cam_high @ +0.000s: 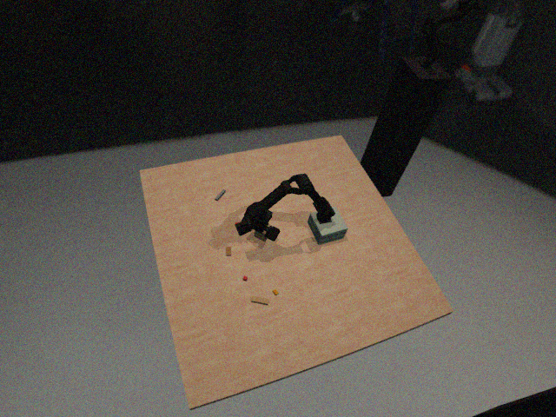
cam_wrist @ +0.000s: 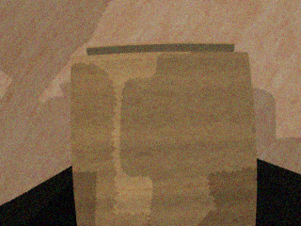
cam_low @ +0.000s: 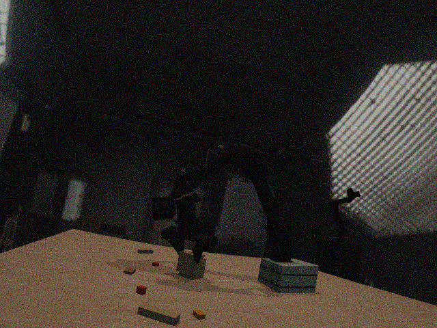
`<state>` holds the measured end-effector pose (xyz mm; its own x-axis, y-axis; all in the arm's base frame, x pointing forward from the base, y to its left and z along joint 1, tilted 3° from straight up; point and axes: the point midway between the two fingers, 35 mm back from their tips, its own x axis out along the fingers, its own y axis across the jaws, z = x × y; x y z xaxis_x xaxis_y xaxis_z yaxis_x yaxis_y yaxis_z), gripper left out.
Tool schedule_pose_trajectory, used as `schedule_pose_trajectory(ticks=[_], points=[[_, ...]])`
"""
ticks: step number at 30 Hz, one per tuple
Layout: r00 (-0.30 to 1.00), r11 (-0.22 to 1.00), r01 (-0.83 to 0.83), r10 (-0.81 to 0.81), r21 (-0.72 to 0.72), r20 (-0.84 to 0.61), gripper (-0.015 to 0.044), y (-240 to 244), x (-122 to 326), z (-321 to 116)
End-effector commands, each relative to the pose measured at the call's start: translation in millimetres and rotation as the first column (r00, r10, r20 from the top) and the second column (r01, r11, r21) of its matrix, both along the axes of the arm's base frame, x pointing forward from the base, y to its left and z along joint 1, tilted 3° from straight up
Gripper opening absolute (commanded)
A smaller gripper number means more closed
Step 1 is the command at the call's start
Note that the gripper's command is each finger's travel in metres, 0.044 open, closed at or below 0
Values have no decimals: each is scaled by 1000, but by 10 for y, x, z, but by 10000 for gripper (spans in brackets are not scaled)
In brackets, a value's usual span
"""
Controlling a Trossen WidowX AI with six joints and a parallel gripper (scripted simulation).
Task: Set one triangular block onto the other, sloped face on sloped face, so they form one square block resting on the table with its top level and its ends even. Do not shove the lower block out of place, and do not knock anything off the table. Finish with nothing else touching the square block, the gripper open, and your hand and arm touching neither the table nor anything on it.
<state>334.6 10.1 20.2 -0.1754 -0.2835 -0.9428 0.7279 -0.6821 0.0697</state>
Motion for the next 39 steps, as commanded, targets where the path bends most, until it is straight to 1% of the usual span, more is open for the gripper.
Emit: schedule_pose_trajectory(ticks=[1, 16, 39], points=[[1000, 1000, -5, 5, -5, -9, 0, -20, -29, -47], [1000, 1000, -5, 5, -6, -10, 0, -42, -46, -134], [1000, 1000, -9, 9, -6, -12, 0, -44, -48, -142]])
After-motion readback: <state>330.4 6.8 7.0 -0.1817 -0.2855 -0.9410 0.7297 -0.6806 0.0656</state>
